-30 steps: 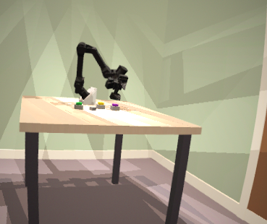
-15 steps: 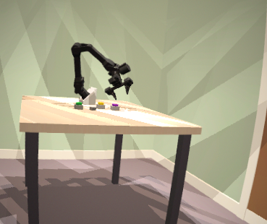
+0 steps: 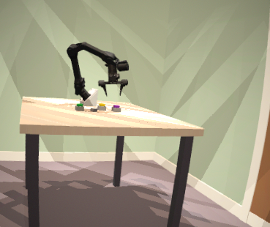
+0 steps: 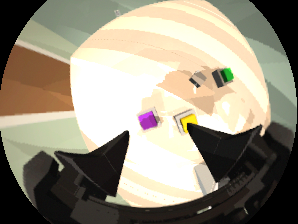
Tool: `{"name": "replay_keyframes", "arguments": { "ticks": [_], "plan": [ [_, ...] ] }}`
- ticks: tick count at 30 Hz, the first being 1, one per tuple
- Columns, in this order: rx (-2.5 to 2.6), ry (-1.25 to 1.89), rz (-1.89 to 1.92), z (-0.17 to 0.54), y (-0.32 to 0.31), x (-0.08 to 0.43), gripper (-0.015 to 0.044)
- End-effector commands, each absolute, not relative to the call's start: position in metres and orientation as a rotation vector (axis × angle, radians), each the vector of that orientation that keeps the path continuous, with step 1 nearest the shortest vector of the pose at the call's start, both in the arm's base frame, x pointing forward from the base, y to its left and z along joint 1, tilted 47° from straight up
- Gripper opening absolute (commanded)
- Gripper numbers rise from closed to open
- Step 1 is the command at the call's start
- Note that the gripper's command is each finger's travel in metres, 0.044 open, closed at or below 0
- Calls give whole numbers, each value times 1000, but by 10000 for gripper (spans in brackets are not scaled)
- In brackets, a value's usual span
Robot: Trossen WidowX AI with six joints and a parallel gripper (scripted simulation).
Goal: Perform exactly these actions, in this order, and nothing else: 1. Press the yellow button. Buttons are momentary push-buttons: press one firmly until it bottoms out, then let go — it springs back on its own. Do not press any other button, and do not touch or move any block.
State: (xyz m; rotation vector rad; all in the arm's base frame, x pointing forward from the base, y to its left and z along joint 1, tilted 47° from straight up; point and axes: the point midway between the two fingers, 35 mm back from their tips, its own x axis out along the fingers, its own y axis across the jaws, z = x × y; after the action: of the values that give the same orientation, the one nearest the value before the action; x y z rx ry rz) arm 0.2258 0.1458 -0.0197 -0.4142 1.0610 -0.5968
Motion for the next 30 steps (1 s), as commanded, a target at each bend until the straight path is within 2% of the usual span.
{"name": "replay_keyframes", "arguments": {
  "ticks": [1, 13, 20, 27, 30],
  "plan": [
    [-647, 1408, -592, 44, 126, 202, 400],
    [-647, 1408, -592, 44, 126, 202, 400],
    [-647, 1407, -593, 3, 83, 207, 216],
    [-648, 1407, -593, 1, 82, 207, 32],
    [-648, 1407, -593, 1, 82, 207, 20]
  ]
}}
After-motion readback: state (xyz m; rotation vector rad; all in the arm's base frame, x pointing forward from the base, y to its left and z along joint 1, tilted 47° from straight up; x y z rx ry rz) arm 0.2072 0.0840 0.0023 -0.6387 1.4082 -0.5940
